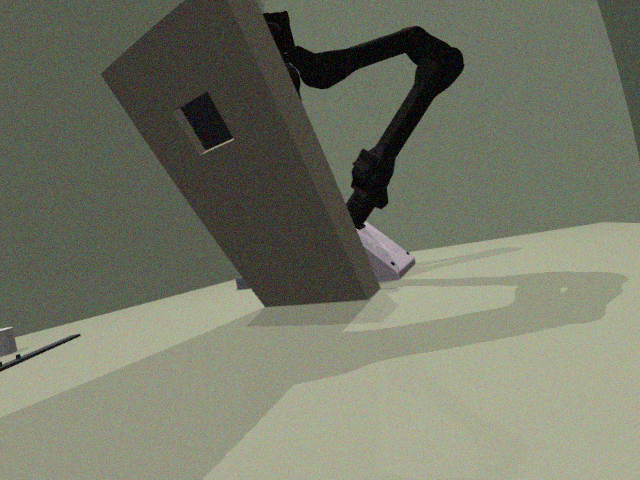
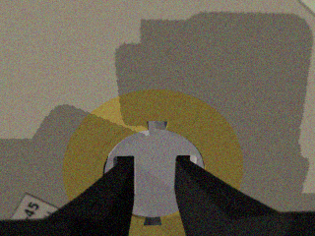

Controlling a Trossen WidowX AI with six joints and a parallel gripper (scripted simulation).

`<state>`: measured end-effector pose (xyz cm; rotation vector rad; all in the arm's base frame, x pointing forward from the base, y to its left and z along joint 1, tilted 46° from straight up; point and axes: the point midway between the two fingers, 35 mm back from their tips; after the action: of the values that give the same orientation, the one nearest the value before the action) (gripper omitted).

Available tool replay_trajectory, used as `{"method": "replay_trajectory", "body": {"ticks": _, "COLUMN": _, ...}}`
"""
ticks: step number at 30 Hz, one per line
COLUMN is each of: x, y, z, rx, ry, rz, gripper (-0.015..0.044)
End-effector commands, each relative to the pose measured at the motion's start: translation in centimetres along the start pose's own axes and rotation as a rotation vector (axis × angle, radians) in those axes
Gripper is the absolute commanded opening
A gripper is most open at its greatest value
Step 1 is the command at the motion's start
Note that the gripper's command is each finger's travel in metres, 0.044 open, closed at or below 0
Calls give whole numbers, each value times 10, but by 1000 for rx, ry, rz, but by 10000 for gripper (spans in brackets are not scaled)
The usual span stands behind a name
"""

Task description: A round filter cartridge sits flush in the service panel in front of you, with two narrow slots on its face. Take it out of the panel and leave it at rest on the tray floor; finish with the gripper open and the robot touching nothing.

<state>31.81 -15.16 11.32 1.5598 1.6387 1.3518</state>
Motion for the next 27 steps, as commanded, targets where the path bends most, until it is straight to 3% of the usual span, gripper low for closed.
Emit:
{"method": "replay_trajectory", "body": {"ticks": 1, "x": 0, "y": 0, "z": 0, "rx": 0, "ry": -1, "rz": -3, "gripper": 43}}
{"method": "replay_trajectory", "body": {"ticks": 3, "x": 0, "y": 0, "z": 0, "rx": 0, "ry": -1, "rz": -3, "gripper": 0}}
{"method": "replay_trajectory", "body": {"ticks": 27, "x": 1, "y": -1, "z": 7, "rx": 8, "ry": 4, "rz": -721, "gripper": 0}}
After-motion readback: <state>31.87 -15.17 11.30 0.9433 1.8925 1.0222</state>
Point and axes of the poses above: the point midway between the two fingers, 35 mm back from their tips, its own z axis out along the fingers, its own y axis across the jaws, x = y × z, and after that the axes turned 1 degree about -z, right-handed
